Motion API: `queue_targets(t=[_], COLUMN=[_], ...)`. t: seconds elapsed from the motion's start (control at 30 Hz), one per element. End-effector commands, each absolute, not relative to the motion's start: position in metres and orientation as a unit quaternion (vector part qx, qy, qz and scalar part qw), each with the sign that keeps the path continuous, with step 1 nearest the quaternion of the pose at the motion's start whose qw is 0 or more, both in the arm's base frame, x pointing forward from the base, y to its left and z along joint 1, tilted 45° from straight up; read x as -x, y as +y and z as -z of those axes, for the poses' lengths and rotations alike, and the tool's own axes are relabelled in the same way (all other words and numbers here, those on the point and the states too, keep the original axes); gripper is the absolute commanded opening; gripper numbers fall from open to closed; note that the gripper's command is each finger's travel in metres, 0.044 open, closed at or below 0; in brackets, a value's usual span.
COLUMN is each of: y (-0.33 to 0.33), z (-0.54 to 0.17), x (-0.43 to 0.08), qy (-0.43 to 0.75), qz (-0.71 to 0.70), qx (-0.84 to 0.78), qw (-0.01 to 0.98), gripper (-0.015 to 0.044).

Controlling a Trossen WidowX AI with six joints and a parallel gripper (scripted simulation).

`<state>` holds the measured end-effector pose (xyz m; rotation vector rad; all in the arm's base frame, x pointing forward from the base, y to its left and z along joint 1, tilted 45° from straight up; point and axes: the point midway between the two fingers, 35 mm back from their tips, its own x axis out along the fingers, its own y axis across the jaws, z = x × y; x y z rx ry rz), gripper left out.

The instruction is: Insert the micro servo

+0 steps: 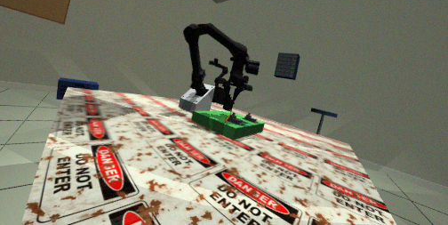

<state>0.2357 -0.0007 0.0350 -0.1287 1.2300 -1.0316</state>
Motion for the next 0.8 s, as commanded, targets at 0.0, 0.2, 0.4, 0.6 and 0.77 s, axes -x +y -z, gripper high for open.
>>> queue_targets(t=[0.0, 0.2, 0.4, 0.6, 0.77], y=[0.0014, 0.0014, 0.0014, 0.0015, 0.0014], z=[-0.0333, -0.0333, -0.0333, -0.0333, -0.0333], x=[-0.2365, -0.2365, -0.2365, -0.2365, -0.2385], qy=[0.566, 0.607, 0.642, 0.664, 0.664], qz=[0.443, 0.386, 0.323, 0.274, 0.274], qx=[0.079, 0.146, 0.213, 0.262, 0.262], qw=[0.691, 0.680, 0.662, 0.644, 0.644], gripper=[0.0000, 0.0000, 0.0000, 0.0000, 0.0000])
